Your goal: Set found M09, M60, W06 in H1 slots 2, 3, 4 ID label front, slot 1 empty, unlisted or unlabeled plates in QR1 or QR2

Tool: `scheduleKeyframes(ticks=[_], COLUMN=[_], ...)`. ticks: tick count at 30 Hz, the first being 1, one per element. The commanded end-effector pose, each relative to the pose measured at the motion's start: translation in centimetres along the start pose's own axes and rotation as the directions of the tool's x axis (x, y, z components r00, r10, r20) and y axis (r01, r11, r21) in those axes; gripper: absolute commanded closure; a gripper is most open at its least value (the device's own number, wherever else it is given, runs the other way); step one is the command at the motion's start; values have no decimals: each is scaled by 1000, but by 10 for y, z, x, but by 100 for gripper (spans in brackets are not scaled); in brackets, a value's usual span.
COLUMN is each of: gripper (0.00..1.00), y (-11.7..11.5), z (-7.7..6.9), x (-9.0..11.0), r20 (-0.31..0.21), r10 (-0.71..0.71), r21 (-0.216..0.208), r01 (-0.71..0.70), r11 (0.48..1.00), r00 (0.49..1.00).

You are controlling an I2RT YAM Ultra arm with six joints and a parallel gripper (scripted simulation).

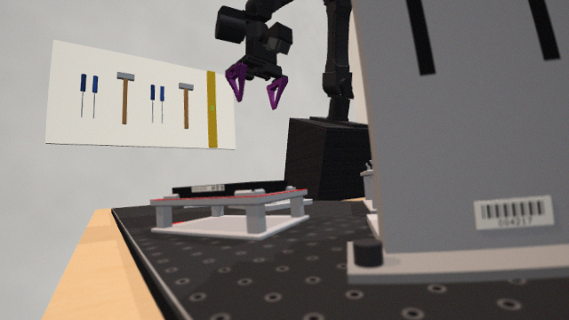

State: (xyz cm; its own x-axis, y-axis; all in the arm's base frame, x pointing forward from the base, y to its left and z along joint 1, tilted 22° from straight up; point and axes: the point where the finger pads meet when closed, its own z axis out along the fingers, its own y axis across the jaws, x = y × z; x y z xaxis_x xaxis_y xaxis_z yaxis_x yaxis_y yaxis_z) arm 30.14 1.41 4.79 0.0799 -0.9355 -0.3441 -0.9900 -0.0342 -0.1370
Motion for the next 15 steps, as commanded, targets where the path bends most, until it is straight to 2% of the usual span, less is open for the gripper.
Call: scheduleKeyframes(ticks=[1,6,15], gripper=[0,0,0], y=[7,7,7], z=[-7,-7,-7], x=[-2,-2,-29], r20=[12,12,13], r10=[10,10,10], r21=[-28,-28,-28], r01=[-10,-10,-10], r11=[1000,1000,1000], r00=[1000,1000,1000])
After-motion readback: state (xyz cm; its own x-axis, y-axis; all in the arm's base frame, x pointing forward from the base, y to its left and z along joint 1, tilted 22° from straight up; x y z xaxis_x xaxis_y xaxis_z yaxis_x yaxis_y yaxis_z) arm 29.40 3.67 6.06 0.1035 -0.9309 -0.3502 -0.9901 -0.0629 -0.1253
